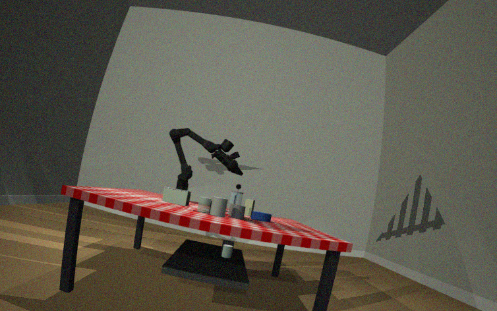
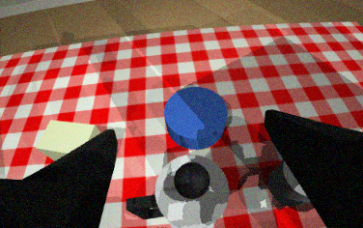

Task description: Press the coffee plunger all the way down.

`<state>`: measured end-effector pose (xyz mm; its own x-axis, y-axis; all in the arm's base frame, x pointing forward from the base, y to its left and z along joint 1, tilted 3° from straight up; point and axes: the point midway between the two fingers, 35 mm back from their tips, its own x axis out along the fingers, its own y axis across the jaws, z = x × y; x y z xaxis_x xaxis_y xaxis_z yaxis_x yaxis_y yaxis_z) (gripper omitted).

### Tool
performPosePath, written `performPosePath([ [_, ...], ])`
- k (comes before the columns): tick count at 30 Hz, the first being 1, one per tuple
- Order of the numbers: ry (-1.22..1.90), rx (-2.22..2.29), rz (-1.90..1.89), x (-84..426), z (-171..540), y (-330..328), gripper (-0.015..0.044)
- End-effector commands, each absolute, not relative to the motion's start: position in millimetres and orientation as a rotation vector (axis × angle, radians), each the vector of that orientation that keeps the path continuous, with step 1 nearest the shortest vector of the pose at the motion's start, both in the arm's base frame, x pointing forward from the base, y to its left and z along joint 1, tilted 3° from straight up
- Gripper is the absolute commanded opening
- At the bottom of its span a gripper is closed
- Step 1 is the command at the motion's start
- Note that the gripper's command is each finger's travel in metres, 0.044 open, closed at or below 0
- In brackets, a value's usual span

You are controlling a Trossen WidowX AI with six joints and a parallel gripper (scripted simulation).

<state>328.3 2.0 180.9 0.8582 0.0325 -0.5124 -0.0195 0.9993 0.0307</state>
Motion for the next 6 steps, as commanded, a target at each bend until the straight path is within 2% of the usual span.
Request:
performPosePath([
  [1,0.533,0.023,0.035,325.3,184.9,2.9,0.0440],
  [6,0.533,0.023,0.035,325.3,184.9,2.9,0.0440],
])
